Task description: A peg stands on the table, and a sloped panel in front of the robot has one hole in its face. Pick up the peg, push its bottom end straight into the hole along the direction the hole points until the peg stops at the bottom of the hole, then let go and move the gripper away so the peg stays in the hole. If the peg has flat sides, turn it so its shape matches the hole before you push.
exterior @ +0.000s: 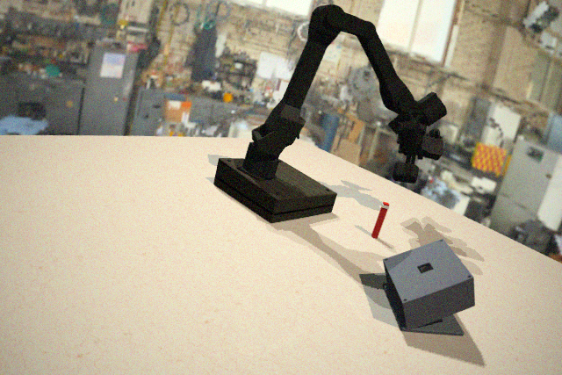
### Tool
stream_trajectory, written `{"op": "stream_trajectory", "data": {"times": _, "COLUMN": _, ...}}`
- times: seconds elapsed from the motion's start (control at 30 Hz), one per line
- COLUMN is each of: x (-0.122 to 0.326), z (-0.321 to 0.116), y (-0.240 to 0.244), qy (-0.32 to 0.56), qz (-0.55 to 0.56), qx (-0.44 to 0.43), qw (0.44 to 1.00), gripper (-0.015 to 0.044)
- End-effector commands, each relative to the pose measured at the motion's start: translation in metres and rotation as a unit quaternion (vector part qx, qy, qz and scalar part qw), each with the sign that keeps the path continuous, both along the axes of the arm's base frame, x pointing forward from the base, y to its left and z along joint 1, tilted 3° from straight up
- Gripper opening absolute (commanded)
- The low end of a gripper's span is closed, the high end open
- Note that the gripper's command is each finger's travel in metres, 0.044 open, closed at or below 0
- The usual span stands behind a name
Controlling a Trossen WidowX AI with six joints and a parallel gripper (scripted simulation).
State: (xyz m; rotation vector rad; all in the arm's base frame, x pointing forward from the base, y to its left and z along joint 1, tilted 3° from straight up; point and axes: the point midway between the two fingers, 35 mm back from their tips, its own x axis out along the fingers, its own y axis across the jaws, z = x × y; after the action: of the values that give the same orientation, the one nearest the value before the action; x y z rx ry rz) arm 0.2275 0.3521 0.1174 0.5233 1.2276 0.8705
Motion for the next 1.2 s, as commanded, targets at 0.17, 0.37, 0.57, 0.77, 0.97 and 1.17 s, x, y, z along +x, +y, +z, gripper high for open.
{"op": "stream_trajectory", "data": {"times": 0.17, "x": 0.031, "z": -0.010, "y": -0.047, "qy": -0.053, "qz": -0.019, "qx": -0.096, "qw": 0.994, "gripper": 0.0440}}
{"op": "stream_trajectory", "data": {"times": 0.37, "x": 0.043, "z": -0.018, "y": -0.083, "qy": -0.074, "qz": -0.018, "qx": -0.167, "qw": 0.983, "gripper": 0.0440}}
{"op": "stream_trajectory", "data": {"times": 0.57, "x": 0.050, "z": -0.023, "y": -0.122, "qy": -0.086, "qz": -0.006, "qx": -0.239, "qw": 0.967, "gripper": 0.0440}}
{"op": "stream_trajectory", "data": {"times": 0.77, "x": 0.051, "z": -0.025, "y": -0.161, "qy": -0.088, "qz": 0.016, "qx": -0.308, "qw": 0.947, "gripper": 0.0440}}
{"op": "stream_trajectory", "data": {"times": 0.97, "x": 0.048, "z": -0.025, "y": -0.200, "qy": -0.080, "qz": 0.048, "qx": -0.372, "qw": 0.924, "gripper": 0.0440}}
{"op": "stream_trajectory", "data": {"times": 1.17, "x": 0.039, "z": -0.020, "y": -0.237, "qy": -0.063, "qz": 0.091, "qx": -0.428, "qw": 0.897, "gripper": 0.0440}}
